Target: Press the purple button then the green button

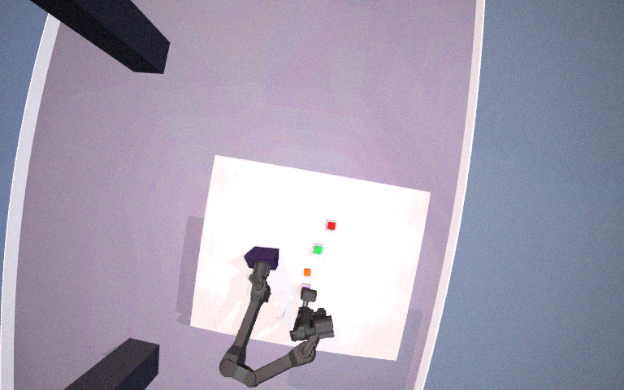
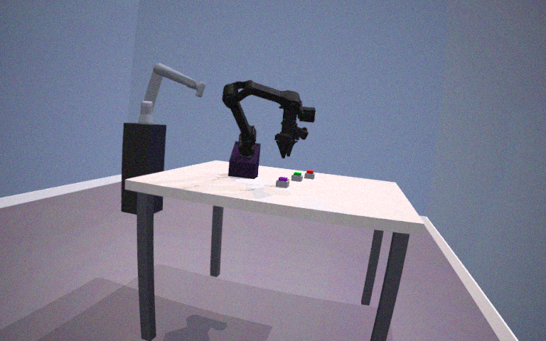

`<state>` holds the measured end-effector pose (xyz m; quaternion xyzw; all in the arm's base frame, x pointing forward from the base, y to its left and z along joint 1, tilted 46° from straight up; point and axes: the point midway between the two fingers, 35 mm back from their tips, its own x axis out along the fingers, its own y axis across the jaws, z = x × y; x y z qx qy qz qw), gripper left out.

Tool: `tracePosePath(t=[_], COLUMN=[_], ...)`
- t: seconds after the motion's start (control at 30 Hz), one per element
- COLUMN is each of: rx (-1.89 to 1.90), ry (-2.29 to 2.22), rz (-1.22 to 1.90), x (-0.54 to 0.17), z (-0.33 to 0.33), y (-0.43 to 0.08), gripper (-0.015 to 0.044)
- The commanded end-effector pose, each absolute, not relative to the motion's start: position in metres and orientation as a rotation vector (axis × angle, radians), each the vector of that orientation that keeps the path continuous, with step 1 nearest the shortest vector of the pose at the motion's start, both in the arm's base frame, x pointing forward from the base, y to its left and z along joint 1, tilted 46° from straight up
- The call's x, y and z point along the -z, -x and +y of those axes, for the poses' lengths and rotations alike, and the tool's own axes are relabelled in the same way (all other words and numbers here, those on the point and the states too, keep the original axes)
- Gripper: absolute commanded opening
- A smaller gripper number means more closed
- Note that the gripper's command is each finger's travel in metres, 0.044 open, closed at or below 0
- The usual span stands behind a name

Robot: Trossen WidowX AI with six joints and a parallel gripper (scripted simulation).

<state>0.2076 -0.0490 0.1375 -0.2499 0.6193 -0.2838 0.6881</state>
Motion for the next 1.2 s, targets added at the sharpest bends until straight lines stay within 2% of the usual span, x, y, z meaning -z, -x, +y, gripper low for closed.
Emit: tracePosePath(t=[0.0, 0.03, 0.27, 0.5, 0.53, 1.17], rx=[0.628, 0.628, 0.630, 0.630, 0.630, 0.630], ry=[0.608, 0.608, 0.609, 0.609, 0.609, 0.608], rz=[1.394, 1.394, 1.392, 1.392, 1.392, 1.392], x=[-0.139, -0.139, -0.098, -0.097, -0.097, -0.084], z=[-0.050, -0.050, -0.093, -0.095, -0.095, -0.107], y=[-0.205, -0.205, -0.209, -0.209, -0.209, -0.211], gripper=[0.0400, 0.0400, 0.0216, 0.0032, 0.0020, 0.0020])
